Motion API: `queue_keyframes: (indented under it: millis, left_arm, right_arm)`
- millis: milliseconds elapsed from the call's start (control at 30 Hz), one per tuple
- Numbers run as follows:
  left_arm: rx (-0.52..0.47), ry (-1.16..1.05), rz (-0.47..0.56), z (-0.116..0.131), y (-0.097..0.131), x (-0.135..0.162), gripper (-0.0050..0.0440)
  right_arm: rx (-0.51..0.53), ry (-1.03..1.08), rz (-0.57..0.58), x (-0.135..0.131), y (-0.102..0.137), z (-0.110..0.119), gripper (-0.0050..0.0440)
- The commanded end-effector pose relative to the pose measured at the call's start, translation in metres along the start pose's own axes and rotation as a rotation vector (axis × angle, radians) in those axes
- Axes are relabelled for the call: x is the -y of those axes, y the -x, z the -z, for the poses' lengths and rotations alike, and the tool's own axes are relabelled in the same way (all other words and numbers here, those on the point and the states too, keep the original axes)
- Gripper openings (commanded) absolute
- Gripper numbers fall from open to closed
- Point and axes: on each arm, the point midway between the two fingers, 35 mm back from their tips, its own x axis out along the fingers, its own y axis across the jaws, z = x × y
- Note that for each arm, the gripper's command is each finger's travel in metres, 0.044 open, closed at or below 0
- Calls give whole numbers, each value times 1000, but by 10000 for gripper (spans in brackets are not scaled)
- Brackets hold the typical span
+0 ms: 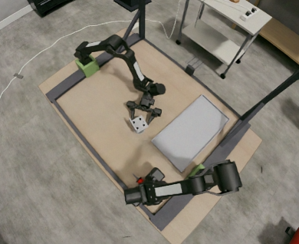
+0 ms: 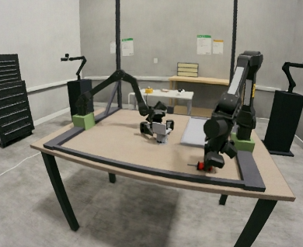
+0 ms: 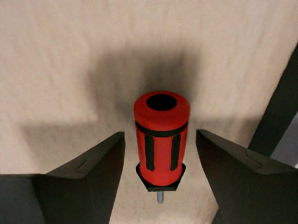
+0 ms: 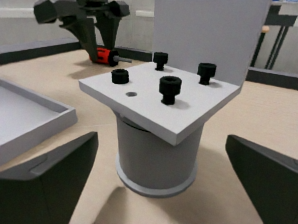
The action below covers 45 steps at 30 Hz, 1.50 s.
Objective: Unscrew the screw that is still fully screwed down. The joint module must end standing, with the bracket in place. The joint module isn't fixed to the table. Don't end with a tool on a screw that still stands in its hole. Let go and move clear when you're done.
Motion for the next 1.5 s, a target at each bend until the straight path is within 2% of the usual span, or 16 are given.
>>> queue_keyframes:
  millis: [0, 333, 367, 467, 867, 1000, 1033, 1467]
  left_arm:
    - [2, -1, 3, 1, -2, -1, 215]
    - [-11, -6, 16, 4, -2, 3, 215]
    - [-11, -6, 16, 4, -2, 3, 215]
    - [2, -1, 3, 1, -6, -1, 215]
    - [-10, -5, 16, 4, -6, 3, 215]
    - [-10, -5, 16, 4, -6, 3, 215]
    - [-10, -5, 16, 4, -6, 3, 155]
    - [-10, -5, 16, 4, -6, 3, 155]
  right_arm:
    - [6, -27, -7, -7, -3, -8, 400]
    - [7, -28, -7, -7, -10, -9, 400]
    - [11, -37, -8, -7, -7, -14, 400]
    - [7, -28, -8, -7, -10, -9, 400]
    - [8, -29, -7, -8, -19, -9, 400]
    - [12, -39, -8, -8, -17, -15, 400]
    - [10, -33, -8, -8, -19, -11, 400]
    - [12, -39, -8, -8, -19, -15, 400]
